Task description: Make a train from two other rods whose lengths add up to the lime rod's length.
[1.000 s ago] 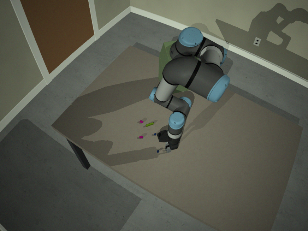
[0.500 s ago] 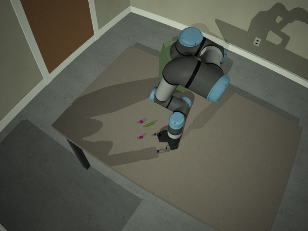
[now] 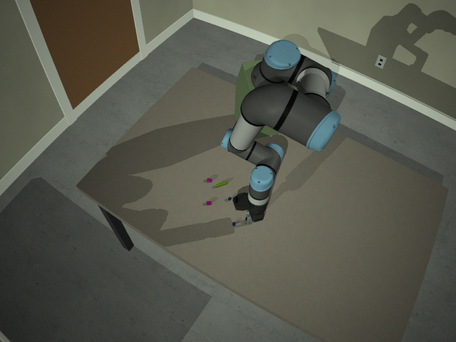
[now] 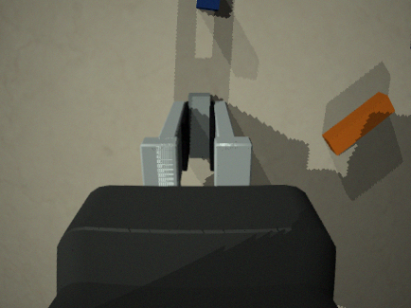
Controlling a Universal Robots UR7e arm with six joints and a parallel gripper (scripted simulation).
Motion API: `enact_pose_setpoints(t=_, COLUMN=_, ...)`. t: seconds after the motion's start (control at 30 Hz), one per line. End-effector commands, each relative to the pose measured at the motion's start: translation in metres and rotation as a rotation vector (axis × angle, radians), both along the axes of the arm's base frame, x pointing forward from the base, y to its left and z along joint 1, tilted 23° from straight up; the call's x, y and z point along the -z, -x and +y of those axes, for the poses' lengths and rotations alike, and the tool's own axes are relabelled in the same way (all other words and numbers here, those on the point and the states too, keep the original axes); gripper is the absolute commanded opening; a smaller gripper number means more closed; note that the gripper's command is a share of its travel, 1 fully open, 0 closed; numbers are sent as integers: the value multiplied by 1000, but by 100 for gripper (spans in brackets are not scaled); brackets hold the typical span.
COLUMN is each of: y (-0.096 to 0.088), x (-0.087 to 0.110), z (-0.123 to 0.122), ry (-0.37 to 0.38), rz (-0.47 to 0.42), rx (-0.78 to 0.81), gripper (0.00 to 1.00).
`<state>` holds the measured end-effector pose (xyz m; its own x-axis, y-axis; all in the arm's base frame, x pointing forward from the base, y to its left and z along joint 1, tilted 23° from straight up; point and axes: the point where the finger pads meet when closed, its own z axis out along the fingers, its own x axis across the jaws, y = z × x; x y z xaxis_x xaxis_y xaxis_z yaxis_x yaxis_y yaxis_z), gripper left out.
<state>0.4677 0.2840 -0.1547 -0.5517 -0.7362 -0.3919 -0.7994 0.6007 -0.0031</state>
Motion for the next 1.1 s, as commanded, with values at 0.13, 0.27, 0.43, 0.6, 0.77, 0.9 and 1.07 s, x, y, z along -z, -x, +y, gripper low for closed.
enact_pose_setpoints(t=0.13, y=0, x=-1, z=0, ry=0, rz=-1, rx=0, gripper=24)
enact_pose_setpoints(t=0.27, y=0, x=-1, z=0, ry=0, rz=-1, rx=0, gripper=24)
enact_pose_setpoints(t=0.43, y=1, x=-8, z=-2, ry=0, rz=-1, rx=0, gripper=24)
enact_pose_setpoints(t=0.6, y=5, x=-21, z=-7, ry=0, rz=-1, rx=0, gripper=24)
enact_pose_setpoints(t=0.77, y=8, x=-33, z=-11, ry=0, rz=-1, rx=0, gripper=24)
enact_pose_setpoints(t=0.9, y=12, x=-49, z=-16, ry=0, rz=-1, rx=0, gripper=24)
enact_pose_setpoints(t=1.07, y=17, x=-68, z=-23, ry=0, rz=-1, rx=0, gripper=24)
